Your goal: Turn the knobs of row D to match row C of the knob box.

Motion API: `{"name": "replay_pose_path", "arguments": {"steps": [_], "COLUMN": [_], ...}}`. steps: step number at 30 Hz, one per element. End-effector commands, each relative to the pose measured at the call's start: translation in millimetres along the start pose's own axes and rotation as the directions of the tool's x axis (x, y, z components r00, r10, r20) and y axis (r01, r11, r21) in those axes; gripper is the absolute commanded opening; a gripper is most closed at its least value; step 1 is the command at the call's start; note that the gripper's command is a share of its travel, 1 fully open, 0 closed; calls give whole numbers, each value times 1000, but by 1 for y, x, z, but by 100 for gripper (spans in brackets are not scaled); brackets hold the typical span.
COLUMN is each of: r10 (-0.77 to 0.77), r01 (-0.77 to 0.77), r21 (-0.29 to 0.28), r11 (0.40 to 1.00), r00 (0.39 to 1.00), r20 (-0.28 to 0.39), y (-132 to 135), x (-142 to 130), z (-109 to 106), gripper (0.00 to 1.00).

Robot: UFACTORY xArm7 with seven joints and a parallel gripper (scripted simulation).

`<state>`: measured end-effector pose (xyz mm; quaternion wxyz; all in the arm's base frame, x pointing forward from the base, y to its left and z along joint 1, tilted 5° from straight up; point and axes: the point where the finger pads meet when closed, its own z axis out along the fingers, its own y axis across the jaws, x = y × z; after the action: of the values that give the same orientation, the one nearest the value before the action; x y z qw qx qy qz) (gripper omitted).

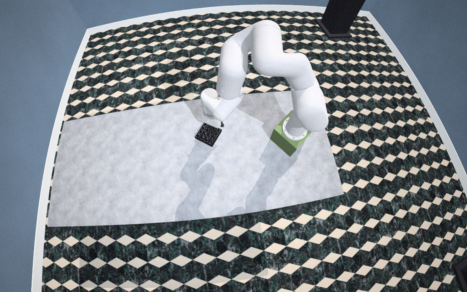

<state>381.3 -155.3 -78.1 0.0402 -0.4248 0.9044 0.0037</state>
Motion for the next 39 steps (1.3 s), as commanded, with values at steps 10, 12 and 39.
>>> {"name": "replay_pose_path", "arguments": {"steps": [10, 12, 39], "r10": [0, 0, 0], "r01": [0, 0, 0], "r21": [3, 3, 3], "r11": [1000, 1000, 1000], "r00": [1000, 1000, 1000], "r20": [1, 1, 1], "y": [-1, -1, -1], "x": [0, 0, 0], "z": [-1, -1, -1], "gripper": [19, 19, 8]}}
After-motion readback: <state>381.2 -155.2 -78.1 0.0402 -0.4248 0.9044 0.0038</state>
